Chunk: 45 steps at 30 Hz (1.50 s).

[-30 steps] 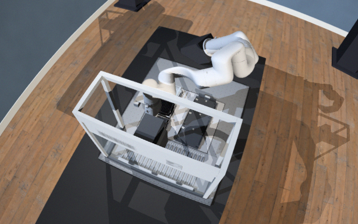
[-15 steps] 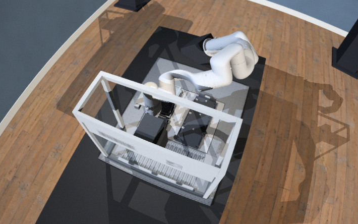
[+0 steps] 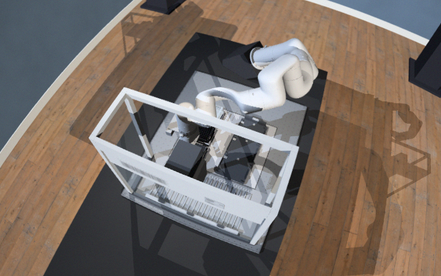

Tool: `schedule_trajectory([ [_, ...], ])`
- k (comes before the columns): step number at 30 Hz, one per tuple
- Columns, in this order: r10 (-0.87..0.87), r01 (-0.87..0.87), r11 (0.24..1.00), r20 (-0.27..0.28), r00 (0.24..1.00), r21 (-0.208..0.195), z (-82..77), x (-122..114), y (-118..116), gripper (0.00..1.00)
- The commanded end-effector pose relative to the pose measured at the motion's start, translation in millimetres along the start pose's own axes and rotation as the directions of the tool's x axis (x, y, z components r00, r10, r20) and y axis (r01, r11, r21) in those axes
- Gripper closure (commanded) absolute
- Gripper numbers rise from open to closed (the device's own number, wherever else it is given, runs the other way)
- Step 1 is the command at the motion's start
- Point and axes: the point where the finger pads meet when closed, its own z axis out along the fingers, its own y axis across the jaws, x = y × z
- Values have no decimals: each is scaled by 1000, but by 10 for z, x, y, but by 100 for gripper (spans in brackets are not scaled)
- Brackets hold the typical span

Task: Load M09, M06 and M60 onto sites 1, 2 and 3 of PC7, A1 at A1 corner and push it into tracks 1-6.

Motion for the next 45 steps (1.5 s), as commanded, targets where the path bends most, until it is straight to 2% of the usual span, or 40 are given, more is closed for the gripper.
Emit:
schedule_trajectory([
  [1,0,0,1000,-4,1000,4,-22,13,-11,0],
  [34,0,0,1000,-4,1000,4,172,13,-12,0],
  [45,0,0,1000,-4,1000,4,172,13,-12,0],
])
